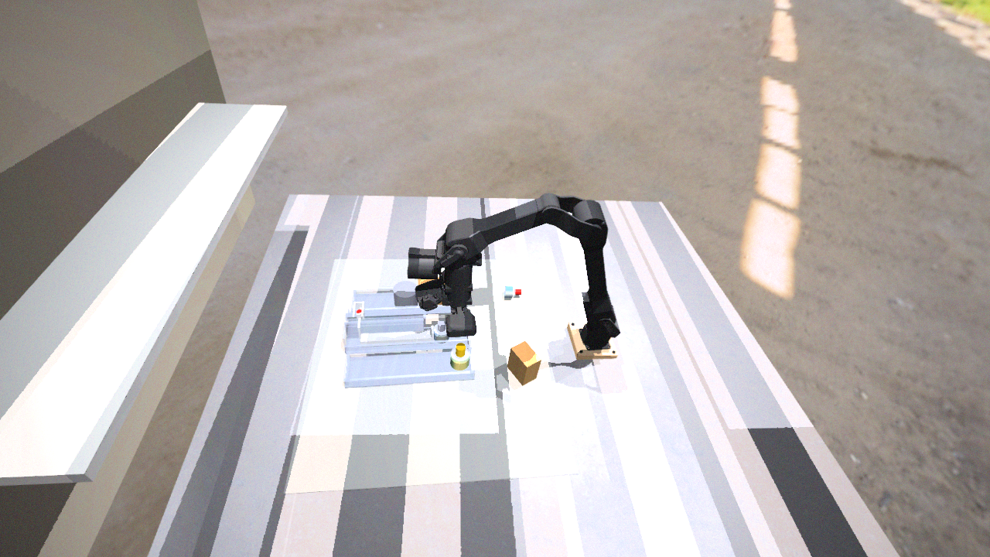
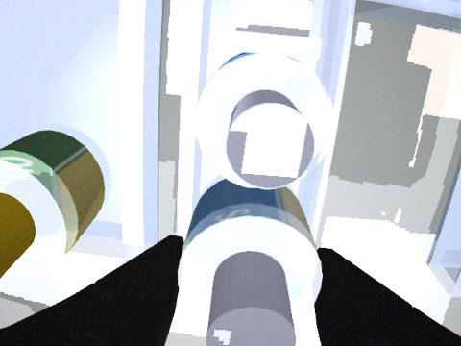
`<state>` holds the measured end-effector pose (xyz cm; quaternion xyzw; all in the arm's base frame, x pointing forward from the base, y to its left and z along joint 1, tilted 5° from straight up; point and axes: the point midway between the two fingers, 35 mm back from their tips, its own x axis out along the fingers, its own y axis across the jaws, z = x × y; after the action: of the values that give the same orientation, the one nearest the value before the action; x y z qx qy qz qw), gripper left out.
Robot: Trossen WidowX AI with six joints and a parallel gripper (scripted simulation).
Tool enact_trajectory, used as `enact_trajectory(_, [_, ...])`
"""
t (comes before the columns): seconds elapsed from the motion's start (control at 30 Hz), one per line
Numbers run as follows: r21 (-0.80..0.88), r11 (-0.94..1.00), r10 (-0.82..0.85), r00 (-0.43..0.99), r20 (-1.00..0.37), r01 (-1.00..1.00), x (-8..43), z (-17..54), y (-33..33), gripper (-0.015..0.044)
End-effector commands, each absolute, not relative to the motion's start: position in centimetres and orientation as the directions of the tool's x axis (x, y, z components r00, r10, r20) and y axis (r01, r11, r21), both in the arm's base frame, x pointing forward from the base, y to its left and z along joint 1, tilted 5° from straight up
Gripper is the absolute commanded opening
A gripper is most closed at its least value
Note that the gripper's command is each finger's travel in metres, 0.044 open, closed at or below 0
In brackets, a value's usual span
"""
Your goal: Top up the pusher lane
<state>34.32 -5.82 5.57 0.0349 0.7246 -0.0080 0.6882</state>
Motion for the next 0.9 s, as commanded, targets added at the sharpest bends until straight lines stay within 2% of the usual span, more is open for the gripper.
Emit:
enact_trajectory(0.0, [0.035,0.997,0.037,-0.029,-0.999,0.065,34.80,5.39,-5.87,0.0000])
enact_trajectory(0.87, [0.035,0.997,0.037,-0.030,-0.999,0.065,34.65,4.56,-5.83,0.0000])
